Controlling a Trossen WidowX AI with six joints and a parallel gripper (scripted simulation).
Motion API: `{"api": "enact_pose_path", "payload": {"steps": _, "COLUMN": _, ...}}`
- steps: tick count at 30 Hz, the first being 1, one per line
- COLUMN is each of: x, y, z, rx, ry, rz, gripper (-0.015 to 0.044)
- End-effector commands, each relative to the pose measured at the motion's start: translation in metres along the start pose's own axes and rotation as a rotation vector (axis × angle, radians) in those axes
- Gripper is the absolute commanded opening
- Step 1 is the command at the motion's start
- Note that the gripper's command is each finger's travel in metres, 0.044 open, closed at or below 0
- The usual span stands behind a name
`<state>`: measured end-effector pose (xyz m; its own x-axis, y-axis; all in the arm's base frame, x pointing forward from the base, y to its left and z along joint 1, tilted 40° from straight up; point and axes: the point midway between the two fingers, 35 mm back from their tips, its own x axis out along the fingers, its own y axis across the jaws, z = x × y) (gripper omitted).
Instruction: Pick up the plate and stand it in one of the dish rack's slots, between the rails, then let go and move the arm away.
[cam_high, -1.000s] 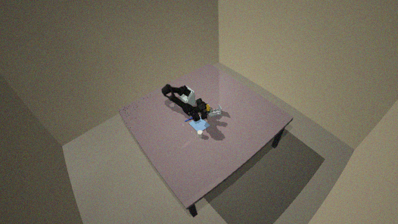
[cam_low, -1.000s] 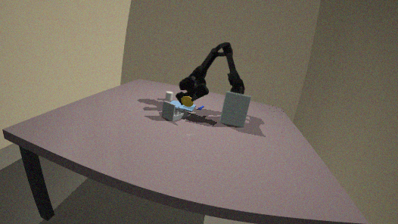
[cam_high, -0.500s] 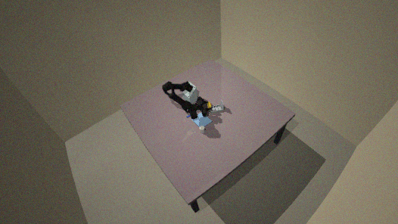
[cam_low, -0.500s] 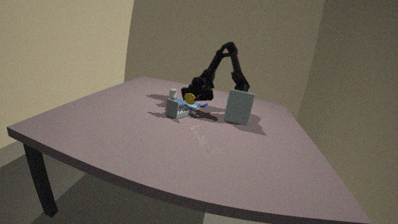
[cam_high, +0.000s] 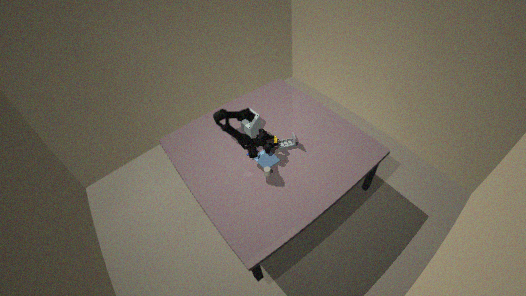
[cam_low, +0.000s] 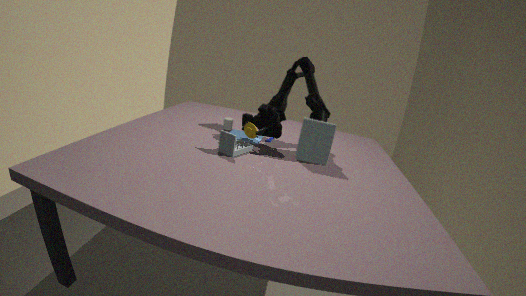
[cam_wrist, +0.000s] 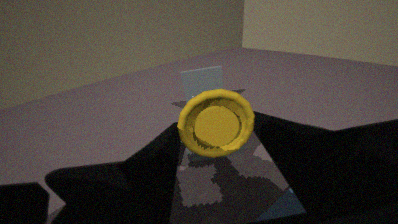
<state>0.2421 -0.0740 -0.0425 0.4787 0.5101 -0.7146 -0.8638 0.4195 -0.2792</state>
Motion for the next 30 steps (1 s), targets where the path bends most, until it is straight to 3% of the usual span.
{"api": "enact_pose_path", "payload": {"steps": 1, "x": 0.000, "y": 0.000, "z": 0.001, "rx": -0.010, "ry": -0.009, "rz": -0.005, "gripper": 0.0000}}
{"api": "enact_pose_path", "payload": {"steps": 30, "x": 0.038, "y": -0.002, "z": 0.008, "rx": -0.022, "ry": -0.005, "rz": -0.011, "gripper": 0.0000}}
